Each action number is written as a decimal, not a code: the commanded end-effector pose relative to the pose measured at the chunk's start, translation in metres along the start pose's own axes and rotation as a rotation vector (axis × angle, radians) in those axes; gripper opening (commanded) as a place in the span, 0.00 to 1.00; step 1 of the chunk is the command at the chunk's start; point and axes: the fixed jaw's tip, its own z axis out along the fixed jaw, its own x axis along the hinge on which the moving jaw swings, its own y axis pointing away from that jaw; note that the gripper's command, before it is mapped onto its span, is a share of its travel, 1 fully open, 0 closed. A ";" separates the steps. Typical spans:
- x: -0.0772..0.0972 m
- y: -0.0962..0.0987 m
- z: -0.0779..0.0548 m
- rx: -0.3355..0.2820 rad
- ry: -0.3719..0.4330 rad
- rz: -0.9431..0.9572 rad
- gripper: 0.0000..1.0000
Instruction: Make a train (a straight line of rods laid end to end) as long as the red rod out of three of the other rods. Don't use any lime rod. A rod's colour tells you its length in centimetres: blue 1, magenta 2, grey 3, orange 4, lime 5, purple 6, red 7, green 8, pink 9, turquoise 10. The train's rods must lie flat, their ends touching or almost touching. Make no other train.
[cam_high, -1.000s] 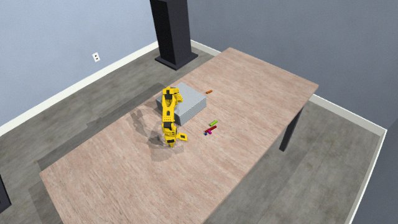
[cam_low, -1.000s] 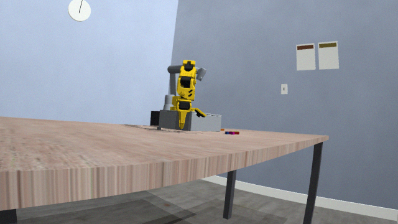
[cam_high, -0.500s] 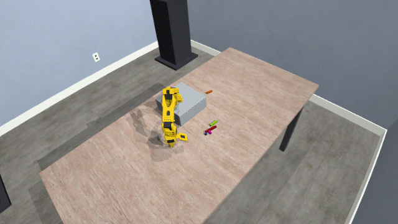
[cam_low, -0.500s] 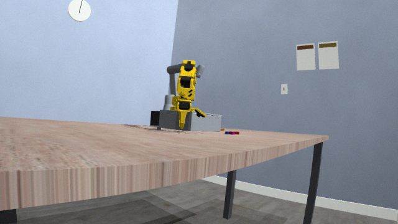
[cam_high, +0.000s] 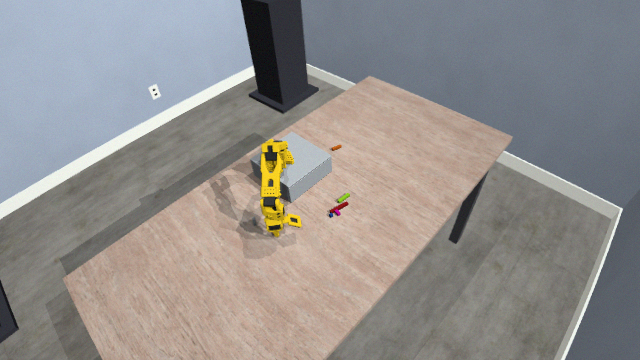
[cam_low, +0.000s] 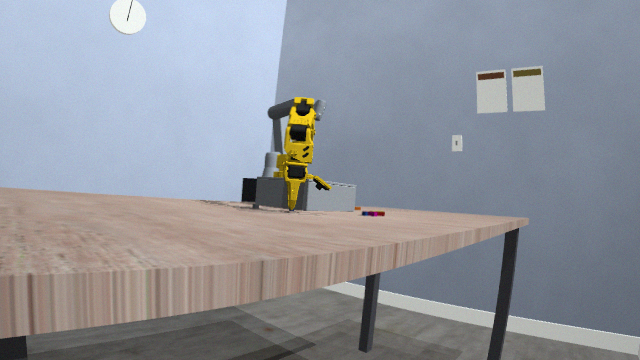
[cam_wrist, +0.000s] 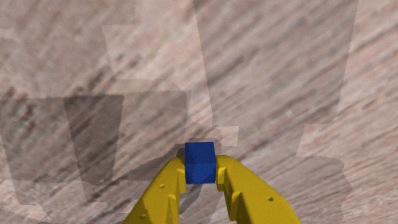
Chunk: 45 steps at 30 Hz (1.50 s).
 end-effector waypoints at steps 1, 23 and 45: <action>0.000 0.001 0.005 -0.006 -0.003 -0.005 0.00; 0.001 0.000 0.007 0.001 -0.001 -0.001 0.00; 0.001 0.000 0.007 0.001 -0.001 -0.001 0.06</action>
